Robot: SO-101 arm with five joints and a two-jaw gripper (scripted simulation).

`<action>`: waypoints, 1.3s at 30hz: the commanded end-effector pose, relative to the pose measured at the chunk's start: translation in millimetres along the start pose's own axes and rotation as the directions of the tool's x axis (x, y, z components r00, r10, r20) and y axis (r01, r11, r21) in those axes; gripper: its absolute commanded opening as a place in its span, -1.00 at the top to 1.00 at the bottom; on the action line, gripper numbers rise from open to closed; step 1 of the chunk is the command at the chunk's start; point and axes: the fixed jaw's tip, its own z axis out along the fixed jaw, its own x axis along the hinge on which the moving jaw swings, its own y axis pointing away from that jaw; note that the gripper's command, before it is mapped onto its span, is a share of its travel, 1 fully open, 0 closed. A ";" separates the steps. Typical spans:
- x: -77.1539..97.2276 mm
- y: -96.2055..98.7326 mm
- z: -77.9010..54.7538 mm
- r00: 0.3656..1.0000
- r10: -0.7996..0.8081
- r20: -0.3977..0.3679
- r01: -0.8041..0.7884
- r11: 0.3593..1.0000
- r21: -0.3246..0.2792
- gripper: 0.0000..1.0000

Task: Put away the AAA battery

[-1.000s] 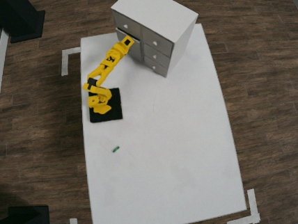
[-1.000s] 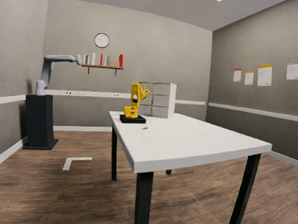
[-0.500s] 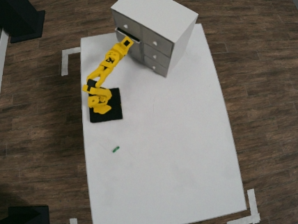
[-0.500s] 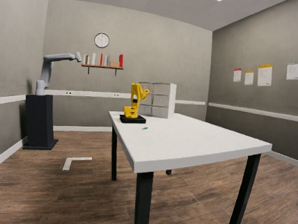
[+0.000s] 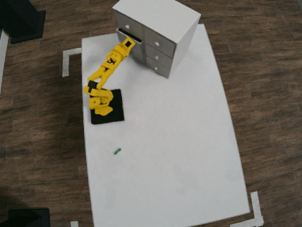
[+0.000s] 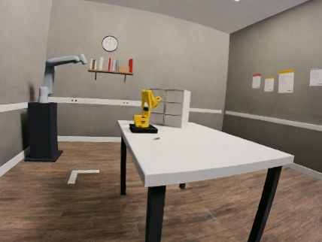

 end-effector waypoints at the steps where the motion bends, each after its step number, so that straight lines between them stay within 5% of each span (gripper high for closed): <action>1: 3.7 3.0 -4.3 1.000 -0.006 -0.009 0.006 1.000 -0.012 1.00; 39: 8.6 3.3 -15.2 1.000 -0.010 -0.015 0.010 1.000 -0.021 1.00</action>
